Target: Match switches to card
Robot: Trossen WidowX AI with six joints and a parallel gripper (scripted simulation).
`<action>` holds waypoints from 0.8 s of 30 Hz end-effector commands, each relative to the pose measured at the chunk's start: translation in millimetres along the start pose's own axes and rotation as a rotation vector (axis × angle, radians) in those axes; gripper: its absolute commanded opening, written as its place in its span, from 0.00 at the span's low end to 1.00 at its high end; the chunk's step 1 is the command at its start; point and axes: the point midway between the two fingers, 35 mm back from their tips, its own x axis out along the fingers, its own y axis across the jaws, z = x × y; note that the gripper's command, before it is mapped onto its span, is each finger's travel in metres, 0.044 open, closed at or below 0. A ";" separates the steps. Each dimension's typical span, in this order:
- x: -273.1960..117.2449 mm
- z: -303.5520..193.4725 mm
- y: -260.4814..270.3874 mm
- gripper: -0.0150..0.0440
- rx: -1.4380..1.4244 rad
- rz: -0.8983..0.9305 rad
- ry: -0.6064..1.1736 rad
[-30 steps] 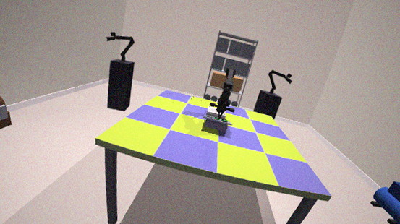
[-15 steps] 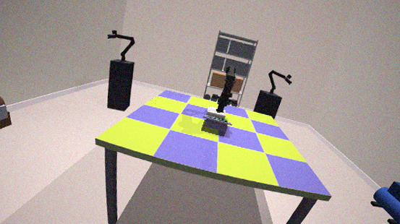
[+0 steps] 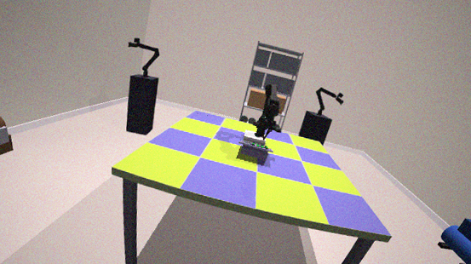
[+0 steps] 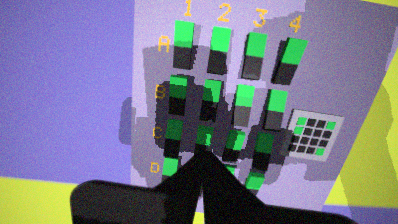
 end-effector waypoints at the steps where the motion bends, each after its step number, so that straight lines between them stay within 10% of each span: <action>1: 7.6 -0.9 0.2 0.25 0.005 -0.001 0.003; 24: 31.5 -0.4 0.2 0.25 0.005 -0.001 0.002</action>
